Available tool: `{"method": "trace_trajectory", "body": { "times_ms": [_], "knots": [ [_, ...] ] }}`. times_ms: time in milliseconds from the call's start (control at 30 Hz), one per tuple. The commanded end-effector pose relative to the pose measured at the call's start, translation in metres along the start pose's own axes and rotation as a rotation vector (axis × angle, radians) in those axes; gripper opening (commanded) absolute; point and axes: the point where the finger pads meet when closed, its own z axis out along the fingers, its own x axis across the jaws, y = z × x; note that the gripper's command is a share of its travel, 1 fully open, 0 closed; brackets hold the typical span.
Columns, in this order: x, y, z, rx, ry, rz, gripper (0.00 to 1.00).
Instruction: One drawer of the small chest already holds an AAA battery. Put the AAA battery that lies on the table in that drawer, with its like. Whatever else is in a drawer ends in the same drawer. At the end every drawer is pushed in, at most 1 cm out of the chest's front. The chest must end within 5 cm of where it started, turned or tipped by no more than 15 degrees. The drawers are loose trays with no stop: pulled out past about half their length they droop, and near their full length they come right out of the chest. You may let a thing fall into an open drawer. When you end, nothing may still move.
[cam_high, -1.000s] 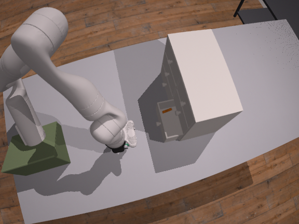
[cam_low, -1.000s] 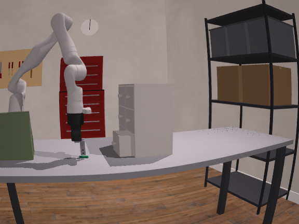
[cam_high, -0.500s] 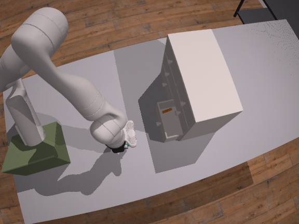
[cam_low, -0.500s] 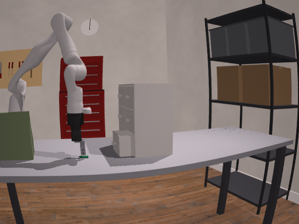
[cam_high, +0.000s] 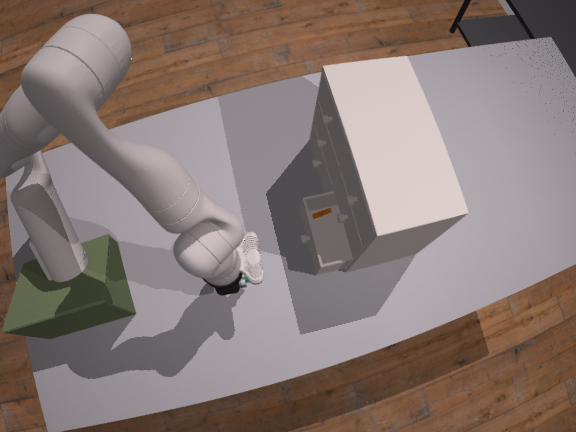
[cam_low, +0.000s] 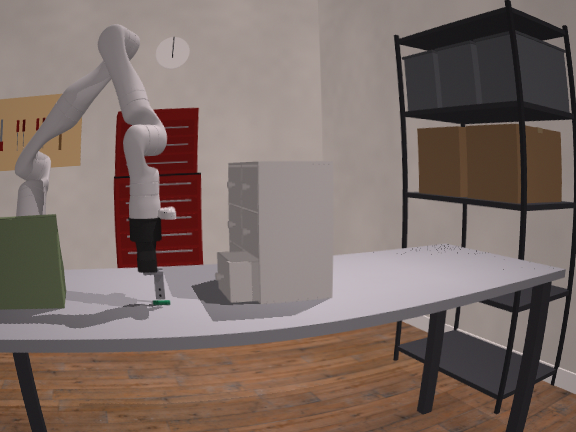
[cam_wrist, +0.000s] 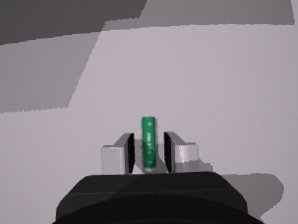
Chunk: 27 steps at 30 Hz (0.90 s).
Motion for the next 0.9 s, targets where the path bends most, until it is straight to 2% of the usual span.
{"method": "trace_trajectory", "body": {
  "times_ms": [0,467,867],
  "knots": [
    [0.0004,-0.0005,-0.0007,0.002,0.001,0.000,0.54],
    [0.0004,-0.0005,-0.0001,0.002,0.001,0.000,0.54],
    [0.0004,-0.0005,0.0078,0.002,0.001,0.000,0.54]
  ]
}}
